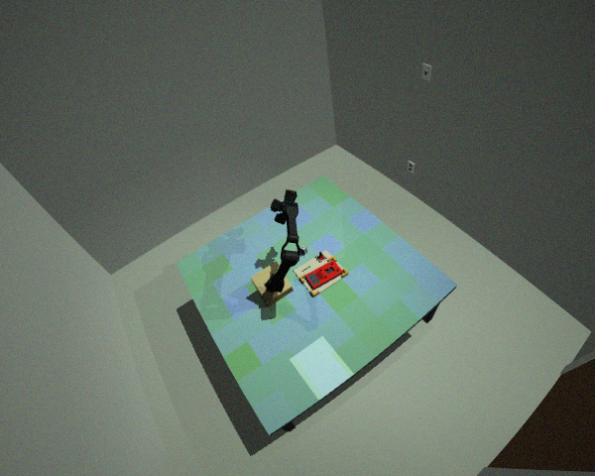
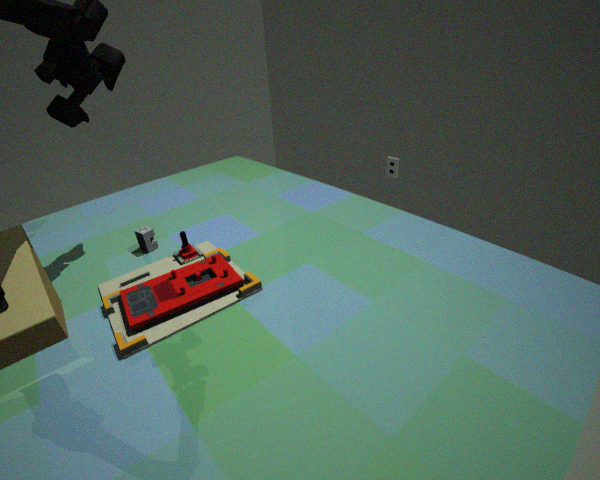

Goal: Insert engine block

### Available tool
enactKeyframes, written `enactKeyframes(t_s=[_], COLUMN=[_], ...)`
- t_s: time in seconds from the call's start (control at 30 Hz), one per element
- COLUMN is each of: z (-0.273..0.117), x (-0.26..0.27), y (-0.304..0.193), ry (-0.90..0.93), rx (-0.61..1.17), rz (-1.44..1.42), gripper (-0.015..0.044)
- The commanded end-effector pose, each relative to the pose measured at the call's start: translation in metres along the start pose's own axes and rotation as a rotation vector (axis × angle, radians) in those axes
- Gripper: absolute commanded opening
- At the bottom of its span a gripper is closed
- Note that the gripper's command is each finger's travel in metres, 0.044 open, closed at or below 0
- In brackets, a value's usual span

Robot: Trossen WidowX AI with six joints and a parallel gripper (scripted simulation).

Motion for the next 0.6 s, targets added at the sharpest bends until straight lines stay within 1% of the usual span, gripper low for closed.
enactKeyframes(t_s=[0.0,0.57], z=[0.006,0.03], x=[0.007,0.056], y=[-0.01,-0.068], ry=[0.041,0.347], rx=[0.039,0.174], rz=[-0.071,-0.471], gripper=[0.044,0.044])
Point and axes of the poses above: the point midway between the two fingers, 35 mm back from their tips, its own z axis out along the fingers, its own x axis across the jaws, y = z × x, the point moved 1 cm from there along -z, back along the fingers, and after that the axes turned 4 degrees about -z, right-handed, at the moved point
